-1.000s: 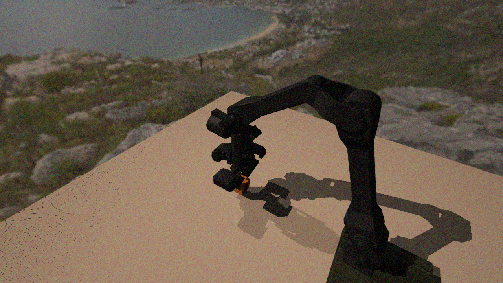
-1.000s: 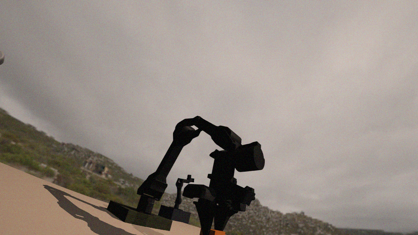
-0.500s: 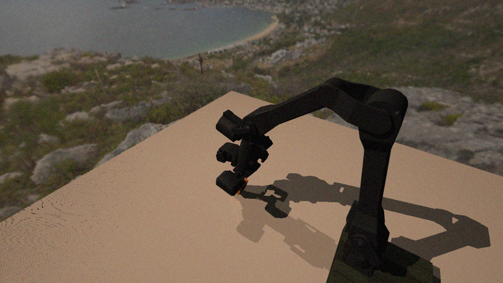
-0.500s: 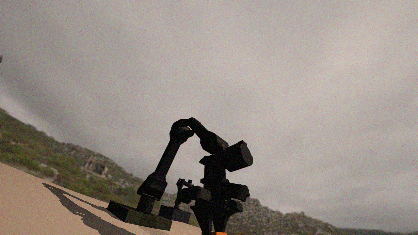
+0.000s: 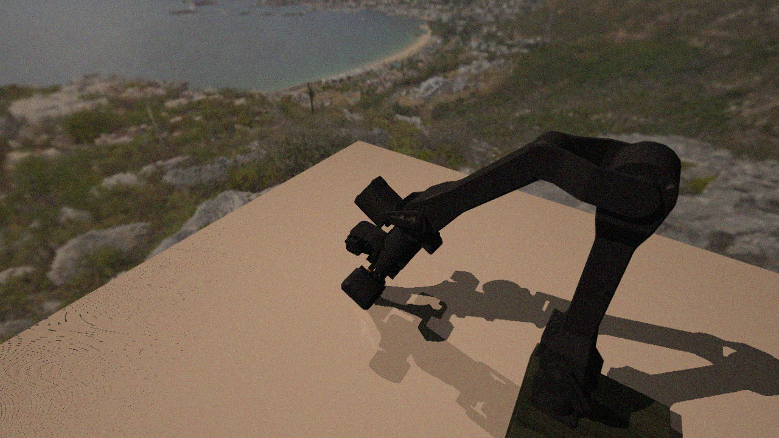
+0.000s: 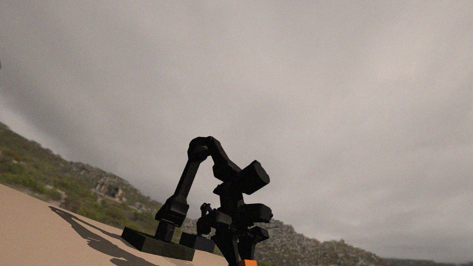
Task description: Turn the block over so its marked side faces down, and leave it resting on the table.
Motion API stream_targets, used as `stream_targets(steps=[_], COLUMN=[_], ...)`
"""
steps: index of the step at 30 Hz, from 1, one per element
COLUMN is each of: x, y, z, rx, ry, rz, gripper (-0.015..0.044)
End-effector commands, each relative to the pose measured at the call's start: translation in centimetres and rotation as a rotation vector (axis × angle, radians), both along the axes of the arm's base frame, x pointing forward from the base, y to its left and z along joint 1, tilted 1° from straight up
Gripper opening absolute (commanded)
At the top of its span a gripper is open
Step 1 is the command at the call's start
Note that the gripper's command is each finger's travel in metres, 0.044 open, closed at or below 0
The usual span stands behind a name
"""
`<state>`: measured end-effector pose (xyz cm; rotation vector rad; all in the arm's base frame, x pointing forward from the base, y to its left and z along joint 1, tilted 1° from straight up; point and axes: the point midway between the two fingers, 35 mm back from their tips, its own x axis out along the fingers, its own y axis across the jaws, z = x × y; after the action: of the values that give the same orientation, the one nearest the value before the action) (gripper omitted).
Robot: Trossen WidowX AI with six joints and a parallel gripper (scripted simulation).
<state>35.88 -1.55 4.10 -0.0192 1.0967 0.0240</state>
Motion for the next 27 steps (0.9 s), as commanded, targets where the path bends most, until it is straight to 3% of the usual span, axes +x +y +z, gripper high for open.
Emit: stream_targets(steps=[1, 8, 27], x=[-0.2, -0.1, 1.1], y=[0.1, 0.1, 0.0], z=[0.3, 0.1, -3.0], rx=[0.002, 0.003, 0.014], ry=[-0.065, -0.078, -0.357], rz=[0.008, 0.008, 0.005], gripper=[0.0000, 0.0000, 0.0000])
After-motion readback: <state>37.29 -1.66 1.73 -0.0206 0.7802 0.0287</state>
